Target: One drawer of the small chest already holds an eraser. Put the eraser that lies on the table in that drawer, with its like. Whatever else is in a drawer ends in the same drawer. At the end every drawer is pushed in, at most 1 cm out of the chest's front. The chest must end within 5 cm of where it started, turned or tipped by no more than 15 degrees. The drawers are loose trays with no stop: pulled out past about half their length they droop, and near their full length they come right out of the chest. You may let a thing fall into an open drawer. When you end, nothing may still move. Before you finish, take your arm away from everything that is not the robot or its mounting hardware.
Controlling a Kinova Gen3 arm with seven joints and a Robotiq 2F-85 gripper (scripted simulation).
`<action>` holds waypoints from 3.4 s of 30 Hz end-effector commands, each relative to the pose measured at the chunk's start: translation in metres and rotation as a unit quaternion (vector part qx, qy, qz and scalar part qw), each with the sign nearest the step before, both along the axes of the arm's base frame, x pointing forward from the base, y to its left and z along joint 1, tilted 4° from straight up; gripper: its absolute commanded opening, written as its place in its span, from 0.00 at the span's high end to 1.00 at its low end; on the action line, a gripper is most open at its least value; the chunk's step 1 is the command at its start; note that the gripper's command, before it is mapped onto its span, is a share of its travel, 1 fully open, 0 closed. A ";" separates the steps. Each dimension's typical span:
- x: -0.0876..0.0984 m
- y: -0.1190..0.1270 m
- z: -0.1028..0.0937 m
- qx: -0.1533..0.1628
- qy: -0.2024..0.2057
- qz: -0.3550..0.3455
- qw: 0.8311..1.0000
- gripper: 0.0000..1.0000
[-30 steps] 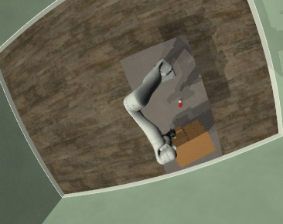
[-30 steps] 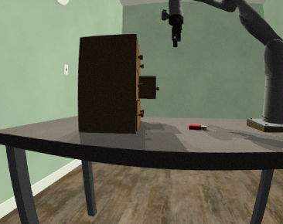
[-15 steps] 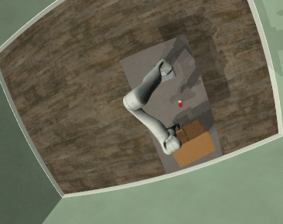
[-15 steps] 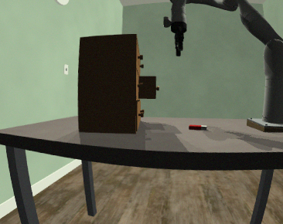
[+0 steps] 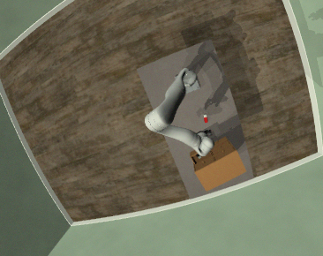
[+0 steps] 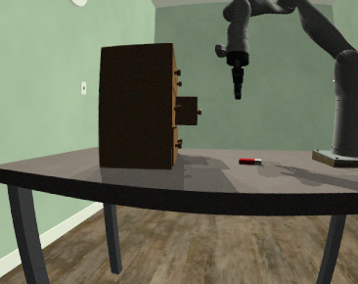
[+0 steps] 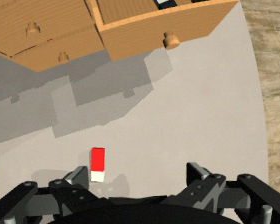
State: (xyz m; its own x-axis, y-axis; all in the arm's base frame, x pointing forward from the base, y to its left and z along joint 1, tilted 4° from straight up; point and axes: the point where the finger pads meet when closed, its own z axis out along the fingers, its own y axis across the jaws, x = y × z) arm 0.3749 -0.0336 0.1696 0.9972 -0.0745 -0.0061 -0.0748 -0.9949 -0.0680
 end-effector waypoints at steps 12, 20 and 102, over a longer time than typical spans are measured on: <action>-0.029 0.068 -0.081 -0.002 0.013 -0.019 1.000 0.00; -0.036 0.085 -0.104 -0.002 0.014 -0.032 0.999 0.00; -0.039 0.092 -0.161 -0.002 0.014 -0.035 0.999 0.62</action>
